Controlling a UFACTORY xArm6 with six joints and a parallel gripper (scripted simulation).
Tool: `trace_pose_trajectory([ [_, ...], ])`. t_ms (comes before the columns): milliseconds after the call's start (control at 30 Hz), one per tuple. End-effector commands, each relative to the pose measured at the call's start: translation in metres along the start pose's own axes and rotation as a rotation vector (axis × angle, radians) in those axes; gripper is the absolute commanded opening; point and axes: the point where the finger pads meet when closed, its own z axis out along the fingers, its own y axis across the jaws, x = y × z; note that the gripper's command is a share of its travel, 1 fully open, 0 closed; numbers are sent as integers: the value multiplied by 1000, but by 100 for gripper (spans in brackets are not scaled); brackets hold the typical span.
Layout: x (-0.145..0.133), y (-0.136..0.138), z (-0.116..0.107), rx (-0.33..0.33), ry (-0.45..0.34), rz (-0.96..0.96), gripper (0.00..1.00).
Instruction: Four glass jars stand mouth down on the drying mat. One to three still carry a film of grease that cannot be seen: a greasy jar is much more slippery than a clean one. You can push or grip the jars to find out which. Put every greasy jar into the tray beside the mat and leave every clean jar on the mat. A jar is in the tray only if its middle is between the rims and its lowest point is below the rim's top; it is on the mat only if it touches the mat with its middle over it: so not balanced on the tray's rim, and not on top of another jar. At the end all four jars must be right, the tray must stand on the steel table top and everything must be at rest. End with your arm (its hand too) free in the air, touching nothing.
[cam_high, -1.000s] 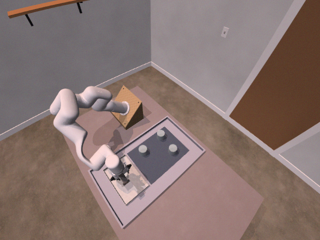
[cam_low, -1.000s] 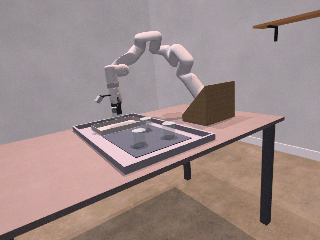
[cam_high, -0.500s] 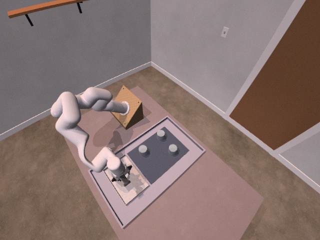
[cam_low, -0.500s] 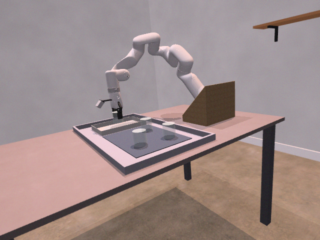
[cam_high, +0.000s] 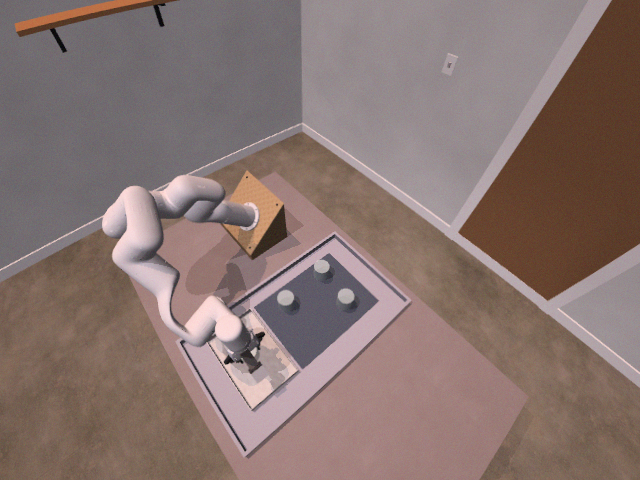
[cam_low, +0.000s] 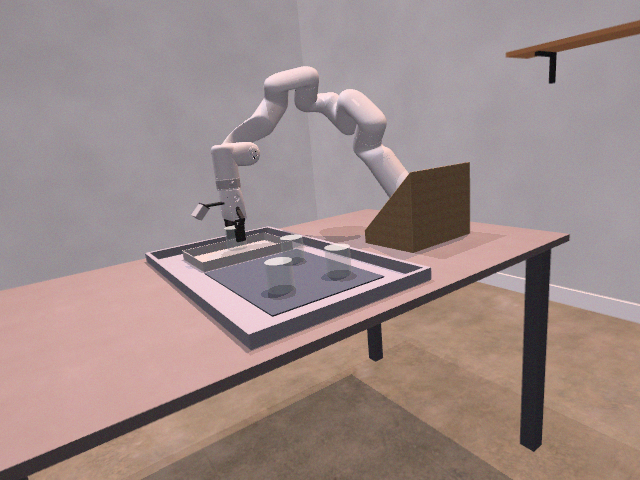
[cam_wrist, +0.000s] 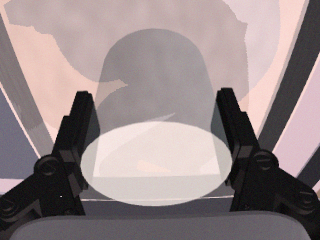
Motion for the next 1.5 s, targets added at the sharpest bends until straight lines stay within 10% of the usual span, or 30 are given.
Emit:
trace_pose_trajectory([
  [0, 1, 1, 5, -1, 4, 1, 0],
  [467, 1, 1, 12, -1, 4, 1, 0],
  [500, 1, 1, 12, -1, 4, 1, 100],
  [1467, 1, 1, -19, -1, 4, 1, 100],
])
